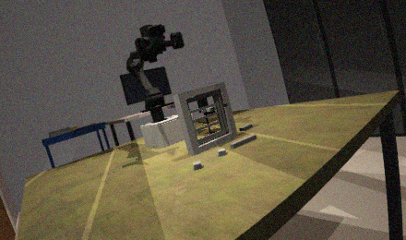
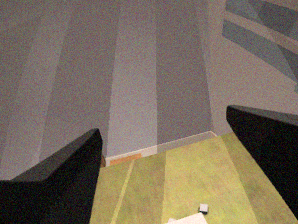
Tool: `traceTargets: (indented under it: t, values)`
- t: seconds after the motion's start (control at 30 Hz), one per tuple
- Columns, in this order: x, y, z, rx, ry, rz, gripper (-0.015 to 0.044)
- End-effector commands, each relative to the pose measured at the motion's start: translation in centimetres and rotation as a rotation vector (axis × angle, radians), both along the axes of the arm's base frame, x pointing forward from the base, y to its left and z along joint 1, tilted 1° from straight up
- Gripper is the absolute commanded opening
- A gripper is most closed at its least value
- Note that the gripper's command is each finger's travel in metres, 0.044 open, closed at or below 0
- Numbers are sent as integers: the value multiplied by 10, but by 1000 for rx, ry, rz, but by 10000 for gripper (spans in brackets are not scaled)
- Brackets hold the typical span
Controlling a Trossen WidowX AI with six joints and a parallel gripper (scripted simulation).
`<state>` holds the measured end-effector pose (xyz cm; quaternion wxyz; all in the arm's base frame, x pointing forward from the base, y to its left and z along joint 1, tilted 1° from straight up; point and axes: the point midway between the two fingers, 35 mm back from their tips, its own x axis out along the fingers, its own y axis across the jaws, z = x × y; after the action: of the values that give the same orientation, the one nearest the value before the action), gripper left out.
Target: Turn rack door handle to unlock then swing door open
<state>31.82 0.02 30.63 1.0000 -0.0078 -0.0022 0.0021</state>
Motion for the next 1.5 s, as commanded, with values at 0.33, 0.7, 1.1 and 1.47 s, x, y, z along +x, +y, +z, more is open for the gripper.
traceTargets:
  t: [0.33, 0.7, 1.1, 1.47]
  values:
    - [26, 16, -35, 23, 280, 42, 289]
    - [39, 37, -78, 34, 608, 75, 289]
    - [34, 59, -119, 15, 964, 93, 289]
    - [17, 75, -147, -31, 1287, 92, 289]
